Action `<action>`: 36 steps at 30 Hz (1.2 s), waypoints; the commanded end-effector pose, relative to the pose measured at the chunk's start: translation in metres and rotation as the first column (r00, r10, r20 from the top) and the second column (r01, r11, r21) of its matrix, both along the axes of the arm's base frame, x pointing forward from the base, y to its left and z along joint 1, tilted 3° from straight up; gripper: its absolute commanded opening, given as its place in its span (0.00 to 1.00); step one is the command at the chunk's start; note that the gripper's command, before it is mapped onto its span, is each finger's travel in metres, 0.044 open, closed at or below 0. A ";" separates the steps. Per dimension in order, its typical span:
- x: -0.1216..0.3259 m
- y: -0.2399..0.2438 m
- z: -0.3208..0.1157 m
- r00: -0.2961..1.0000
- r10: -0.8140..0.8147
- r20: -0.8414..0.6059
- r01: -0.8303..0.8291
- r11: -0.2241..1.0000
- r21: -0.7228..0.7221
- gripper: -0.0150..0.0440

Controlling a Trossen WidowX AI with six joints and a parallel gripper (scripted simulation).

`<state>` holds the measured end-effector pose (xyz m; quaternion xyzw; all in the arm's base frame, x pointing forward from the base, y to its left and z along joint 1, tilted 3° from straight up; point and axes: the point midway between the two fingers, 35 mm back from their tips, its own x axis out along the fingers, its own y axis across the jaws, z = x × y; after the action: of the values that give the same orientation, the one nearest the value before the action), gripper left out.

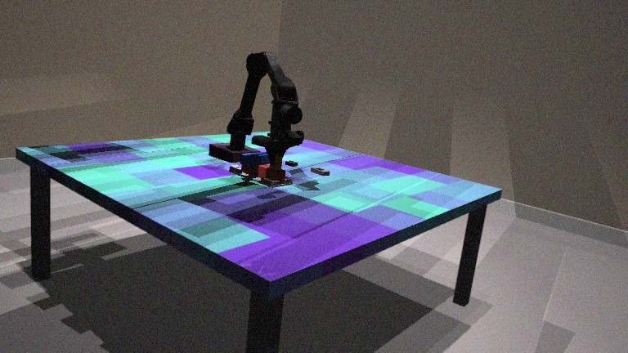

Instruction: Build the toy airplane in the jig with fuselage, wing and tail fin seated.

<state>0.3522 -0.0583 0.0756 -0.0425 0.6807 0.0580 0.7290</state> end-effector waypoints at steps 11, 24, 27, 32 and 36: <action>0.000 0.000 0.003 1.000 0.000 0.000 0.000 1.000 0.000 0.69; -0.003 -0.004 0.091 1.000 -0.001 0.003 0.001 1.000 0.003 0.69; -0.003 -0.004 0.091 1.000 -0.001 0.003 0.001 1.000 0.003 0.69; -0.003 -0.004 0.091 1.000 -0.001 0.003 0.001 1.000 0.002 0.69; -0.003 -0.004 0.091 1.000 -0.001 0.003 0.001 1.000 0.002 0.69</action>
<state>0.3499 -0.0629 0.1665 -0.0413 0.6797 0.0557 0.7302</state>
